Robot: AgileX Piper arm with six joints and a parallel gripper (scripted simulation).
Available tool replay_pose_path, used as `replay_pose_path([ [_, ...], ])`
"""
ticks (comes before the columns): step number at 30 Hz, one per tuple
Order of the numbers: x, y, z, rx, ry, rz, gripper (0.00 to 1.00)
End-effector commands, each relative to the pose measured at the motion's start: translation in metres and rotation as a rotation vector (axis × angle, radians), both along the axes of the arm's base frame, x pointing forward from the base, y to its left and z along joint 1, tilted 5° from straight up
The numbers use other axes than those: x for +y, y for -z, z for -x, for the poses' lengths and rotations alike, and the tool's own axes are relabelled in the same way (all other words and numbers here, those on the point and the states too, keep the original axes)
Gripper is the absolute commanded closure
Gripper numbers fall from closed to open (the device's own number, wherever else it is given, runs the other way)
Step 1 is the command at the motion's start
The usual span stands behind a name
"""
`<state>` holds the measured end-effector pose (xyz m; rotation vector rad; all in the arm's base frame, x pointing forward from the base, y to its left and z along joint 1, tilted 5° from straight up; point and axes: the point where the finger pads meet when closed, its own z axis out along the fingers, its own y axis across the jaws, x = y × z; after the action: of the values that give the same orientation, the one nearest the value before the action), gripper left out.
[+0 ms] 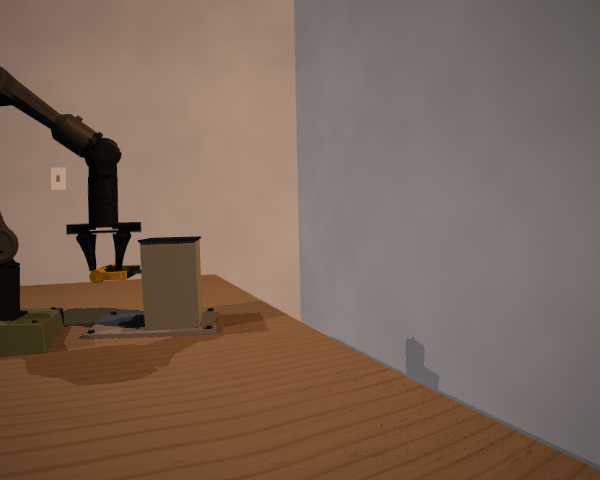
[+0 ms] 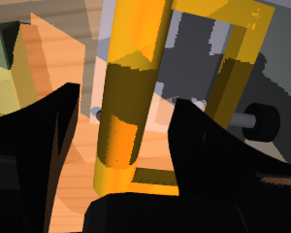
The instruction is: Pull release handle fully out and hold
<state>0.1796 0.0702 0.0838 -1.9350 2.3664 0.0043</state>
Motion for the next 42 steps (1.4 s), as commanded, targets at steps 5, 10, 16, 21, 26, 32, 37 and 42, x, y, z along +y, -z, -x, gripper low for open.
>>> replay_pose_path([
  [5, 0.0005, 0.0052, 0.0008, 0.006, 0.000, 0.000, 0.33],
  [10, 0.0006, 0.0077, 0.0007, 0.006, 0.000, 0.000, 0.33],
  [16, 0.0008, 0.0102, 0.0005, 0.006, 0.000, 0.000, 0.33],
  [21, 0.0008, 0.0110, 0.0004, 0.006, 0.000, 0.000, 0.33],
  [26, 0.0008, 0.0112, 0.0004, 0.006, 0.000, 0.000, 0.33],
  [32, 0.0008, 0.0112, 0.0004, 0.005, 0.000, 0.000, 0.33],
  [37, 0.0008, 0.0112, 0.0004, 0.005, 0.000, 0.000, 0.33],
  [42, 0.0008, 0.0112, 0.0004, 0.005, 0.000, 0.000, 0.33],
])
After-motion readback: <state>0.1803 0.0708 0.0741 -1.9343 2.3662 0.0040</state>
